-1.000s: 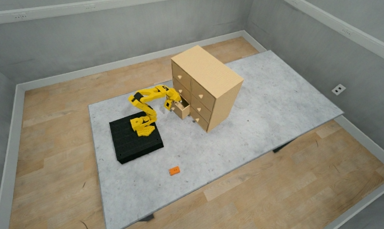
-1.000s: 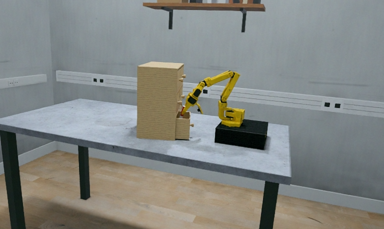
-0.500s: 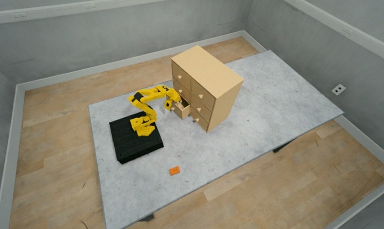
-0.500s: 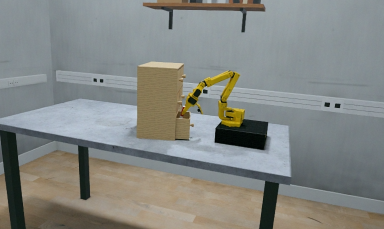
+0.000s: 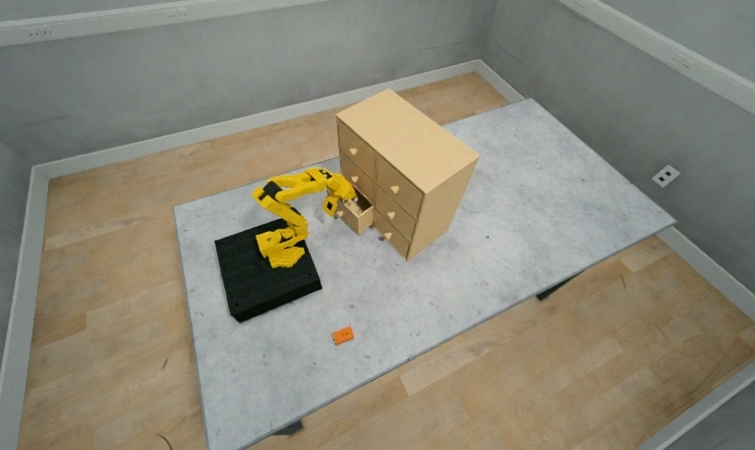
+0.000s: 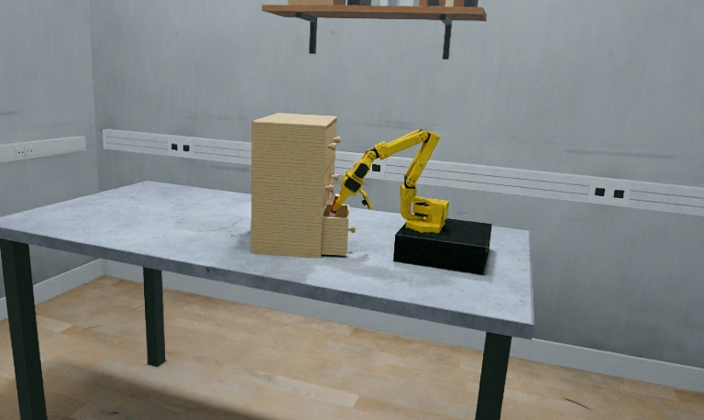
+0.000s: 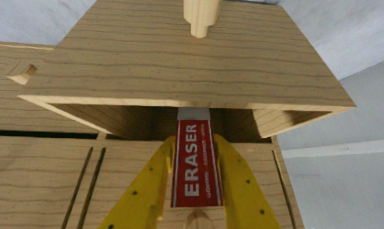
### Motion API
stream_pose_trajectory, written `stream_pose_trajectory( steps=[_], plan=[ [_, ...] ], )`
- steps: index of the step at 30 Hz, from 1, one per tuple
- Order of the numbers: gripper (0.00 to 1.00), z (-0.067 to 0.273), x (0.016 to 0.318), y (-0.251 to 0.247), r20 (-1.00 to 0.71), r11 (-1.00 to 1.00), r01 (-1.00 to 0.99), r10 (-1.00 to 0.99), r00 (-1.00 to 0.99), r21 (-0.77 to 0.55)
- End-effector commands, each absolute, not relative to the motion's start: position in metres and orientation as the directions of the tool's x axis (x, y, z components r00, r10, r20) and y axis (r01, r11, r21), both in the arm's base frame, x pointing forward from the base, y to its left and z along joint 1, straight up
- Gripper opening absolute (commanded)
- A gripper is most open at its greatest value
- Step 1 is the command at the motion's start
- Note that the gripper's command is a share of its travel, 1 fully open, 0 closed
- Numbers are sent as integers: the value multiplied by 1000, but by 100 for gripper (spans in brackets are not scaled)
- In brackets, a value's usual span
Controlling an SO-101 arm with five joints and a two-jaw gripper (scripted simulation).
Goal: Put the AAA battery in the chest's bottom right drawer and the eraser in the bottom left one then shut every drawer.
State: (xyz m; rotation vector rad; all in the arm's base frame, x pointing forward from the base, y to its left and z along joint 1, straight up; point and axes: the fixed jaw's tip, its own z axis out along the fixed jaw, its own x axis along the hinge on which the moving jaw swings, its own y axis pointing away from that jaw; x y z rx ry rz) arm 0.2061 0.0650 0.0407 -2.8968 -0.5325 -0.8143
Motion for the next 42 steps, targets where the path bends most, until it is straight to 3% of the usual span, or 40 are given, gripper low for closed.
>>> stream_pose_trajectory(
  steps=[1,36,42],
  plan=[
    [15,36,202,65,502,-935,354,310,807,7],
    [31,36,202,65,502,-935,354,310,807,7],
    [31,50,204,66,502,-941,339,291,814,-3]
  ],
)
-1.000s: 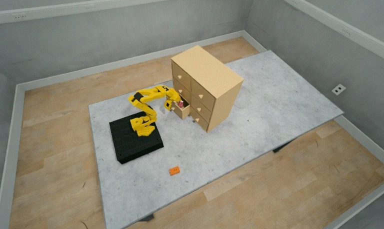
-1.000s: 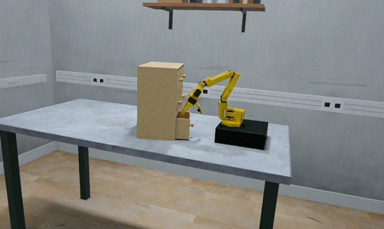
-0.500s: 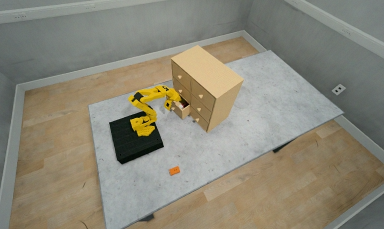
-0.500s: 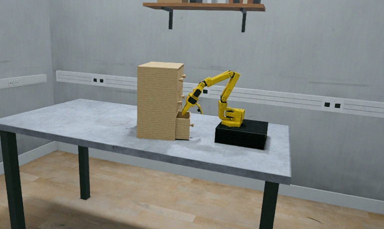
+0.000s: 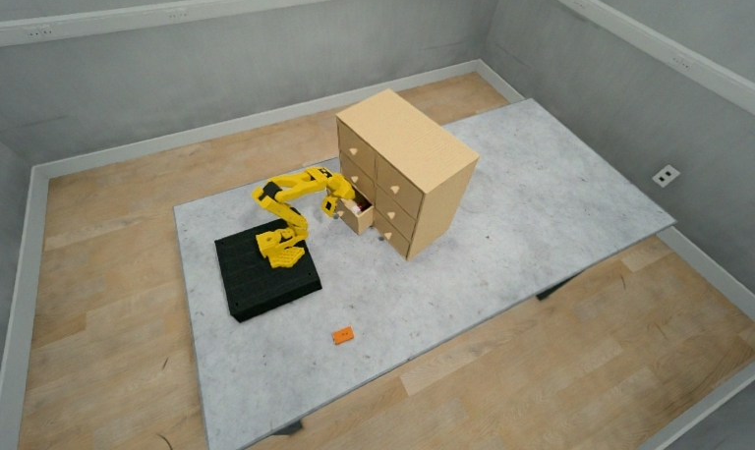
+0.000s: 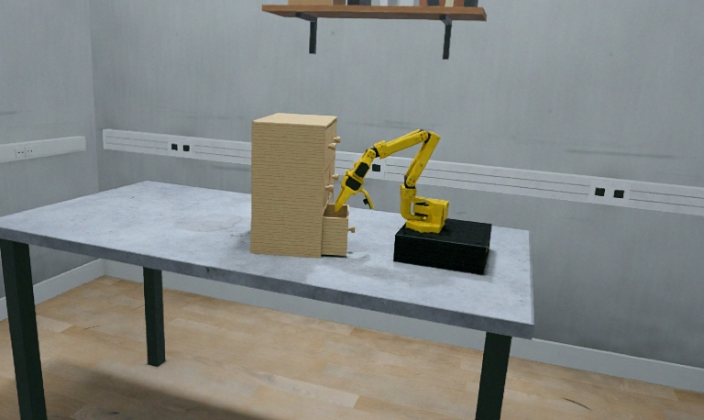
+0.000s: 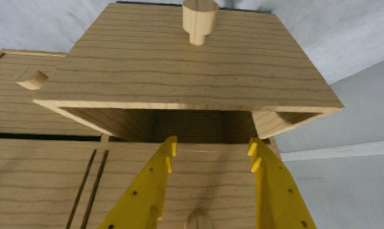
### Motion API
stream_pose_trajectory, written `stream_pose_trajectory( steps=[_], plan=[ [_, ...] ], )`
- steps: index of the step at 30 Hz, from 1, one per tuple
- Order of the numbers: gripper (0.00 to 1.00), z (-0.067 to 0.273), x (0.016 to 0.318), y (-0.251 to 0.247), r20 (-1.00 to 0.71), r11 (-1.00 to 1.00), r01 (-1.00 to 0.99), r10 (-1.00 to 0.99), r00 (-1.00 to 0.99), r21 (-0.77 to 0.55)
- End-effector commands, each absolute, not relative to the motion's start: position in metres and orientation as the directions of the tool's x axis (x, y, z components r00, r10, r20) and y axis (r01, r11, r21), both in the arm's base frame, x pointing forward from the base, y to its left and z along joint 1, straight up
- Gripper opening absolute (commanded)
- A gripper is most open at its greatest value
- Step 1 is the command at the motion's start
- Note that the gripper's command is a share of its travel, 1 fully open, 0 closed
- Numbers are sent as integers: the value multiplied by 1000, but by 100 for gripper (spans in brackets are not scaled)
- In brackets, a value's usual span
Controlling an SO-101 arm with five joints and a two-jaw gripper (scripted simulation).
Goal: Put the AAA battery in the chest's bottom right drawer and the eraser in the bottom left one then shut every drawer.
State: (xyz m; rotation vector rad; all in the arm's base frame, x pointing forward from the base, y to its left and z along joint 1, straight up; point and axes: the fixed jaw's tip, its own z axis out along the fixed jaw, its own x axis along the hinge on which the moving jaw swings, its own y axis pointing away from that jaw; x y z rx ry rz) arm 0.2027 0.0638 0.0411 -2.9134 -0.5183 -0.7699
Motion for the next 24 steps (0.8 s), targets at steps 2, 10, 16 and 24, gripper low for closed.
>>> stream_pose_trajectory(
  steps=[2,10,16,24],
  plan=[
    [31,55,204,66,502,-943,333,285,817,-6],
    [31,72,202,65,501,-949,316,266,823,-17],
    [31,72,202,65,501,-949,316,266,823,-17],
    [31,72,202,65,501,-949,316,266,823,-17]
  ],
)
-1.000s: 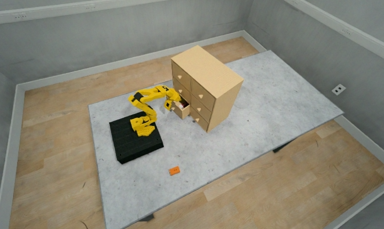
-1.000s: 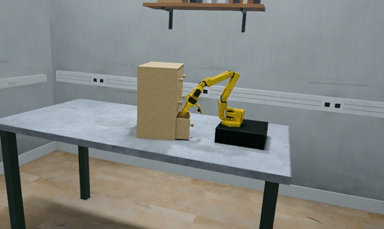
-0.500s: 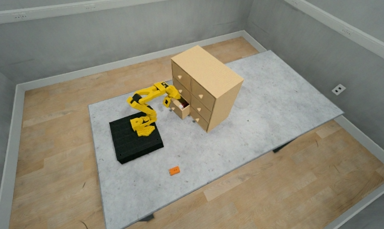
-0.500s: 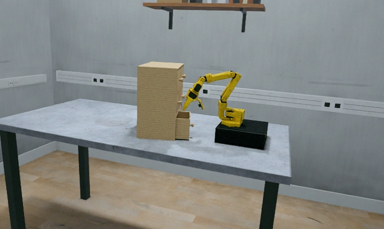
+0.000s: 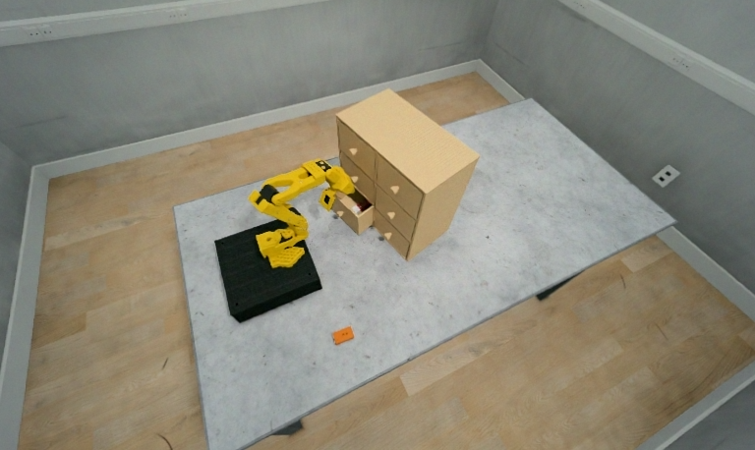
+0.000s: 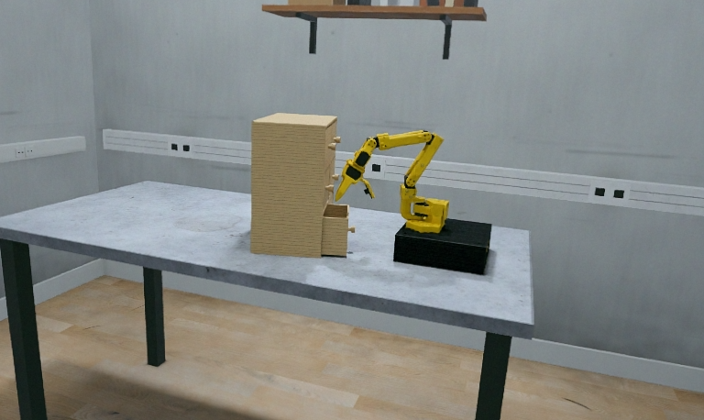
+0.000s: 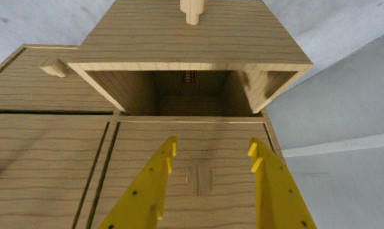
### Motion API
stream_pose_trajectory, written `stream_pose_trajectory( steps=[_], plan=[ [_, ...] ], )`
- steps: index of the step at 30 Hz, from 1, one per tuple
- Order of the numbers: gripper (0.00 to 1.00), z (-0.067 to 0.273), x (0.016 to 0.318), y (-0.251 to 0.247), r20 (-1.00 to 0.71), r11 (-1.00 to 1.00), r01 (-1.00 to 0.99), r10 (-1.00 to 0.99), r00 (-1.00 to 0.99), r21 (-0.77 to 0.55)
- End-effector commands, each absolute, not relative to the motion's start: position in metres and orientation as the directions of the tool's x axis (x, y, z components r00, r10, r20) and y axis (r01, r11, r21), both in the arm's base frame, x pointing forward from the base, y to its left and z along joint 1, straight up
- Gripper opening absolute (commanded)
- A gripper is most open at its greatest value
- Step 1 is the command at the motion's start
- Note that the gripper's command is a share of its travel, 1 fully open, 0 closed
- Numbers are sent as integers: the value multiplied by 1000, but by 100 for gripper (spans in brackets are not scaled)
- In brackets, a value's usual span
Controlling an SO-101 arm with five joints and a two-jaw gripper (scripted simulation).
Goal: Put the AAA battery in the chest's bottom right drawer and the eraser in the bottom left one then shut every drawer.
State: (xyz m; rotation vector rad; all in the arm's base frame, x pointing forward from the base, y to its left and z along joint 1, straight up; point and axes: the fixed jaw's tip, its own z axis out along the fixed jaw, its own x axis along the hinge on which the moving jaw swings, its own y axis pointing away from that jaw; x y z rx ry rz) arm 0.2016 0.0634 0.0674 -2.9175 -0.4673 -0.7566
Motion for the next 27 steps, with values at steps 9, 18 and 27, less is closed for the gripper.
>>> stream_pose_trajectory(
  steps=[9,18,27],
  plan=[
    [31,77,190,61,501,-950,313,262,825,-18],
    [31,82,169,52,501,-952,307,256,827,-20],
    [31,82,153,46,501,-953,302,251,828,-22]
  ],
)
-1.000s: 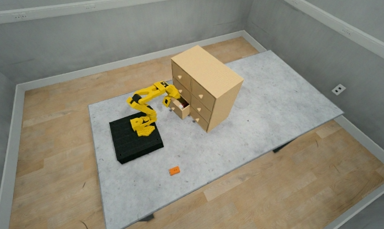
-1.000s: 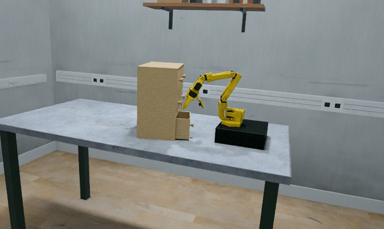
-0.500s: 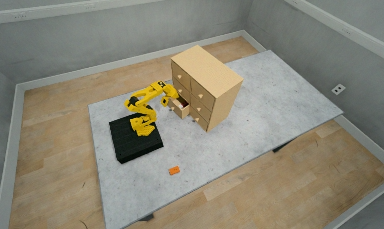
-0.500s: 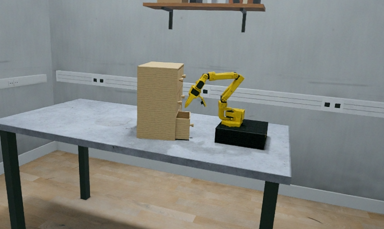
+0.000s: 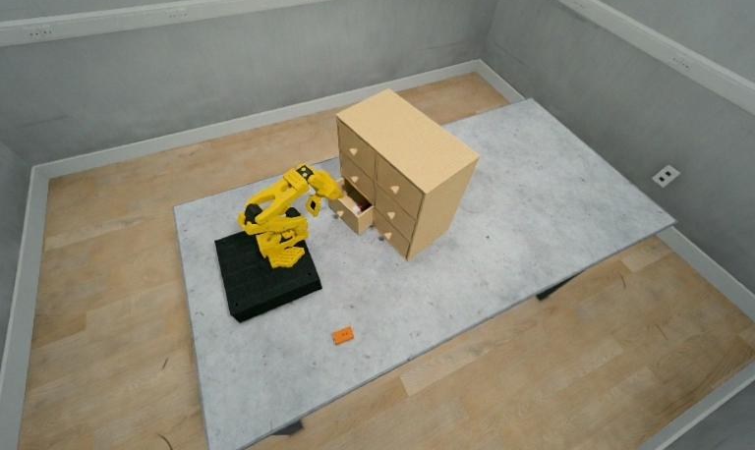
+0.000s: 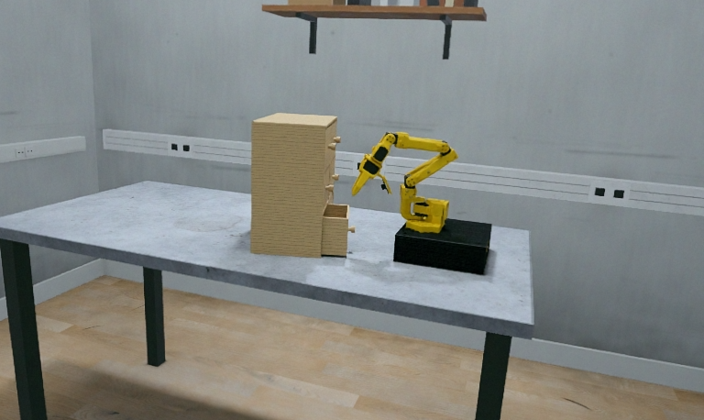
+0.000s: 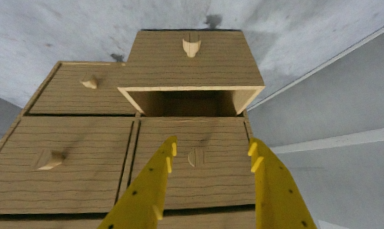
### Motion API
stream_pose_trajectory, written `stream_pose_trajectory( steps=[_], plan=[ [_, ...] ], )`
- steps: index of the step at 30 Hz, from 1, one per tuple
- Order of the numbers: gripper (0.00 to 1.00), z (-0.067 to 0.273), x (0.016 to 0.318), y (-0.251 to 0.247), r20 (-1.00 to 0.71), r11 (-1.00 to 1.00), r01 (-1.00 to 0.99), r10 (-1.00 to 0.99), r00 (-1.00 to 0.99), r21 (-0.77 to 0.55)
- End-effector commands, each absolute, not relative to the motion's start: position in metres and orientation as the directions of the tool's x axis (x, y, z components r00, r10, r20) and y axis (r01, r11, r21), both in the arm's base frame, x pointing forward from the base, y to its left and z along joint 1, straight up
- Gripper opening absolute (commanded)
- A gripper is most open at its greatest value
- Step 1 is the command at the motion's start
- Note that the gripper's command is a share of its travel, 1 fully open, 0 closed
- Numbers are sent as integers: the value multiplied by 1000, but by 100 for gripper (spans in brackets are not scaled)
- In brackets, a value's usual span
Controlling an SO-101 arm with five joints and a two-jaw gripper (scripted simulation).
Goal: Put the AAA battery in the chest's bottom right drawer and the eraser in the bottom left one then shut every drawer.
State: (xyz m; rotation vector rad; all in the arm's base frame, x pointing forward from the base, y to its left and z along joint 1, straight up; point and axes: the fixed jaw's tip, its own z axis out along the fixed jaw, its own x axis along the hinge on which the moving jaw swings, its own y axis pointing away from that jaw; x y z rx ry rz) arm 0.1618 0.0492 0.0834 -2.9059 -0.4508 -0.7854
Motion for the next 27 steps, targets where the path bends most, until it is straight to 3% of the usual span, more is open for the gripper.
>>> stream_pose_trajectory(
  steps=[1,27],
  plan=[
    [31,82,150,46,500,-953,302,251,829,-22],
    [31,61,144,43,500,-953,301,249,829,-23]
  ],
)
